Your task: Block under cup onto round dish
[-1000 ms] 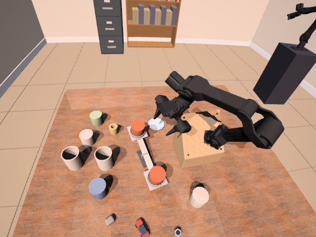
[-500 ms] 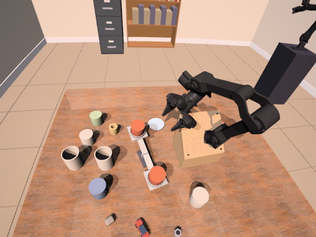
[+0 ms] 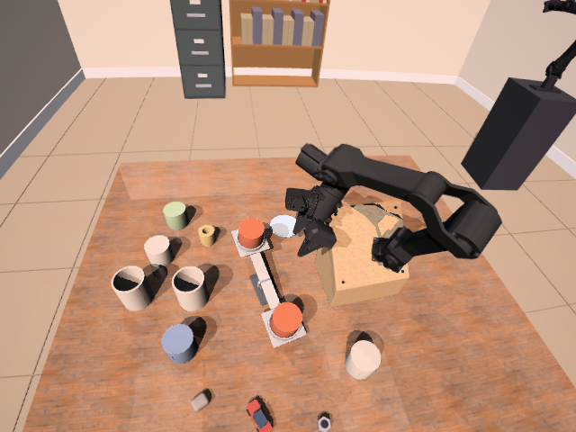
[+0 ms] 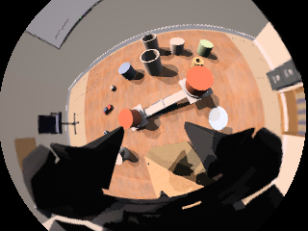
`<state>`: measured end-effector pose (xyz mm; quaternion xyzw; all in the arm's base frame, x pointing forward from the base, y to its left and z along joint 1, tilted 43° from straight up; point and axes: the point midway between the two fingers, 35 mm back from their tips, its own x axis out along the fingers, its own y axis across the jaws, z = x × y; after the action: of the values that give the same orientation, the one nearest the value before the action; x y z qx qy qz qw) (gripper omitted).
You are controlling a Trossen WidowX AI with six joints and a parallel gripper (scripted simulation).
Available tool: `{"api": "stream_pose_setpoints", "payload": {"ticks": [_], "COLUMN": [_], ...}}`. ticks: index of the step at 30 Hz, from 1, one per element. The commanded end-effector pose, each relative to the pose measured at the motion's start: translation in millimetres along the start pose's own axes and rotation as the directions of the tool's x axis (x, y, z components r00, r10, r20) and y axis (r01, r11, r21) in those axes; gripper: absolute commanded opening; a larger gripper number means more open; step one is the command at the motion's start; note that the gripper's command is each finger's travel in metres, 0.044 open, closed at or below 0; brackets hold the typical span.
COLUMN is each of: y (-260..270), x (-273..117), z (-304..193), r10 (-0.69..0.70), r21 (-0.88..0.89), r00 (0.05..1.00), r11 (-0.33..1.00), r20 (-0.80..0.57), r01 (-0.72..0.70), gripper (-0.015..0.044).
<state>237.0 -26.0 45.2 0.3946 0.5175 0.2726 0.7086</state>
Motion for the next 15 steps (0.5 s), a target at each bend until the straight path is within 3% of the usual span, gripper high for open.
{"api": "stream_pose_setpoints", "payload": {"ticks": [1, 15], "y": [8, 43], "x": [9, 49], "z": [4, 8], "r10": [-0.022, -0.101], "r21": [0.083, 0.459], "r00": [0.998, 0.966], "r11": [0.996, 0.864], "r20": [-0.054, -0.24], "r01": [0.027, 0.205], "gripper": [0.044, 0.044]}}
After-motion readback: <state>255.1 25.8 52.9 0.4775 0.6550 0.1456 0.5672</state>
